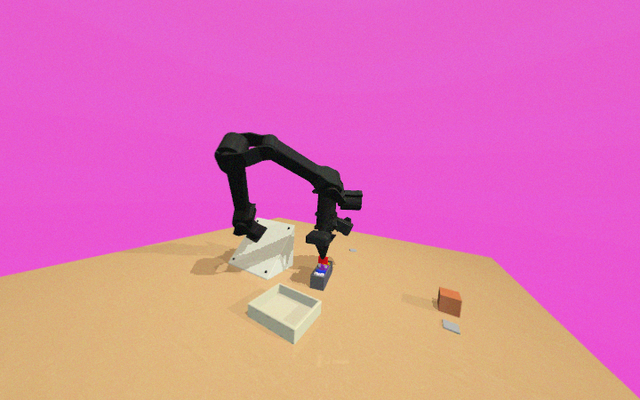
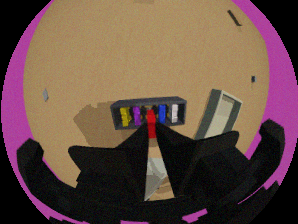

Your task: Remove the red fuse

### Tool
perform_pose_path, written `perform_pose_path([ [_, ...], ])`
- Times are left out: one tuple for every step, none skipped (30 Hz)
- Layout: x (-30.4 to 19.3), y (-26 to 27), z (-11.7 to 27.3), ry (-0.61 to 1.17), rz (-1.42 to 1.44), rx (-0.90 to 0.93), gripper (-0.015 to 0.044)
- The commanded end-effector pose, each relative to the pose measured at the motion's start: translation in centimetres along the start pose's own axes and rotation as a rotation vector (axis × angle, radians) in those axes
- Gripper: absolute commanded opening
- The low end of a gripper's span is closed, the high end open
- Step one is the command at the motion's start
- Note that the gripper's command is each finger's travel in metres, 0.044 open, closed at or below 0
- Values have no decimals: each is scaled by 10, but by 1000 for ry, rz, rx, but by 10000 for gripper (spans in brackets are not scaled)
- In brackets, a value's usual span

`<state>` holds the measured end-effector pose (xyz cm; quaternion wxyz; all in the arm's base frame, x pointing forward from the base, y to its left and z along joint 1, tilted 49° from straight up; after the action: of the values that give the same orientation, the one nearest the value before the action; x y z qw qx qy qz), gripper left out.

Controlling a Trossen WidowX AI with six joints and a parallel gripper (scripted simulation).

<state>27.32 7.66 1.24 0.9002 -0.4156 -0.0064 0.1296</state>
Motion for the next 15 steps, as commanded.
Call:
perform_pose_path([
  [0, 0, 3, 1, -4, 4, 0],
  [0, 0, 4, 1, -4, 5, 0],
  [0, 0, 5, 1, -4, 5, 0],
  [0, 0, 7, 1, -4, 5, 0],
  [0, 0, 8, 1, -4, 5, 0],
  [0, 1, 10, 1, -4, 5, 0],
  [0, 1, 11, 1, -4, 5, 0],
  [0, 1, 13, 1, -4, 5, 0],
  [0, 1, 15, 1, -4, 5, 0],
  [0, 1, 16, 1, -4, 5, 0],
  [0, 1, 18, 1, -4, 5, 0],
  [0, 1, 20, 1, -4, 5, 0],
  [0, 1, 21, 1, -4, 5, 0],
  [0, 0, 23, 1, -4, 5, 0],
  [0, 0, 24, 1, -4, 5, 0],
])
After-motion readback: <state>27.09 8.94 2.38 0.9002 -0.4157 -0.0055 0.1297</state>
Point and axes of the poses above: the point midway between the two fingers, 35 mm back from their tips, its own z axis back along the fingers, its own y axis across the jaws, x = y × z, the point moved 3 cm from there along z, back along the fingers, and after that the axes turned 5 degrees about -z, right-handed, at the moved point
